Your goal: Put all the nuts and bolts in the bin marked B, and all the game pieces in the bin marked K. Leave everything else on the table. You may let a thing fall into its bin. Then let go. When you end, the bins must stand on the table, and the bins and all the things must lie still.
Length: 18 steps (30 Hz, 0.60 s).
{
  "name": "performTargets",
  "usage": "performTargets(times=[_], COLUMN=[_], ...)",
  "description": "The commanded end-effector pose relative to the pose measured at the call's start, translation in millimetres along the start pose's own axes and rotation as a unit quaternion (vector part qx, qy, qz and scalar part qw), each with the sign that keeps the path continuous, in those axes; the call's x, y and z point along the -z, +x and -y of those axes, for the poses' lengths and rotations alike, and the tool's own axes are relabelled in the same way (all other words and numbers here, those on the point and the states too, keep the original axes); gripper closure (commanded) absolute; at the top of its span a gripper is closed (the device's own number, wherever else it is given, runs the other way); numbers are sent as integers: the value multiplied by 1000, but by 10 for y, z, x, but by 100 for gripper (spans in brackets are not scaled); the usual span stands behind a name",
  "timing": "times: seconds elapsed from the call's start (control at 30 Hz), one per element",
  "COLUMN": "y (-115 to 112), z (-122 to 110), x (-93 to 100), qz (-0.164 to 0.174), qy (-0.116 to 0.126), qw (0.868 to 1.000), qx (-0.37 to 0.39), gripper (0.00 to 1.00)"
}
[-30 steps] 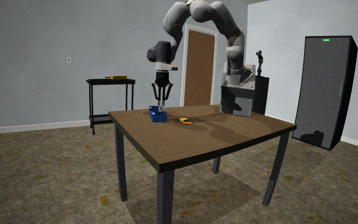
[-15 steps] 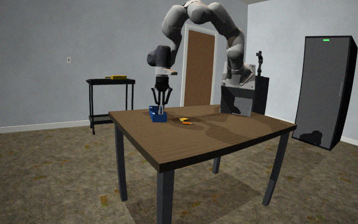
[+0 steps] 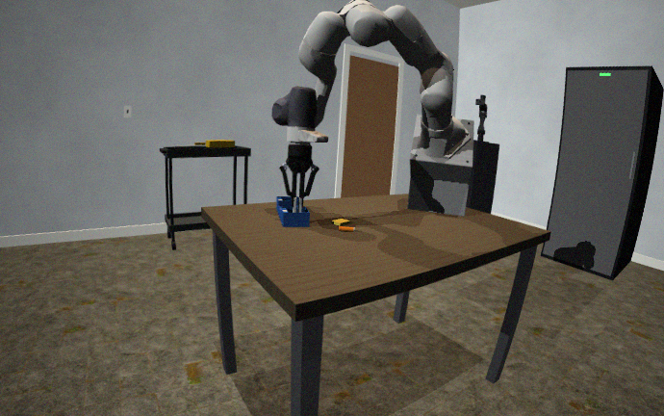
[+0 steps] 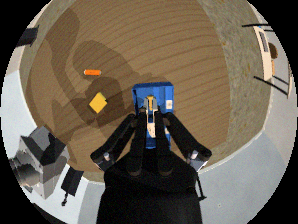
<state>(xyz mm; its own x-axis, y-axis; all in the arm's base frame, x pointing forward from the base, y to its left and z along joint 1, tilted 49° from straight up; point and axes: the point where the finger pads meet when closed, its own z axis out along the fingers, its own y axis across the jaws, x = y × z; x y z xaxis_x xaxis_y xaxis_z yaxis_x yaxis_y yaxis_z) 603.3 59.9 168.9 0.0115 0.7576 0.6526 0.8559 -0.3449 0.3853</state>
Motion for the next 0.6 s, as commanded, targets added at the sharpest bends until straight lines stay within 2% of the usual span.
performTargets(times=[0.0,0.13,0.17,0.57], y=[14,16,16,16], z=[-8,-7,-7,-7], x=[-11,-11,-11,-11], qz=[0,0,0,0], qy=[-1,-1,-1,-1], qw=[1000,1000,1000,1000], qx=[5,5,5,5], gripper=[94,94,82,82])
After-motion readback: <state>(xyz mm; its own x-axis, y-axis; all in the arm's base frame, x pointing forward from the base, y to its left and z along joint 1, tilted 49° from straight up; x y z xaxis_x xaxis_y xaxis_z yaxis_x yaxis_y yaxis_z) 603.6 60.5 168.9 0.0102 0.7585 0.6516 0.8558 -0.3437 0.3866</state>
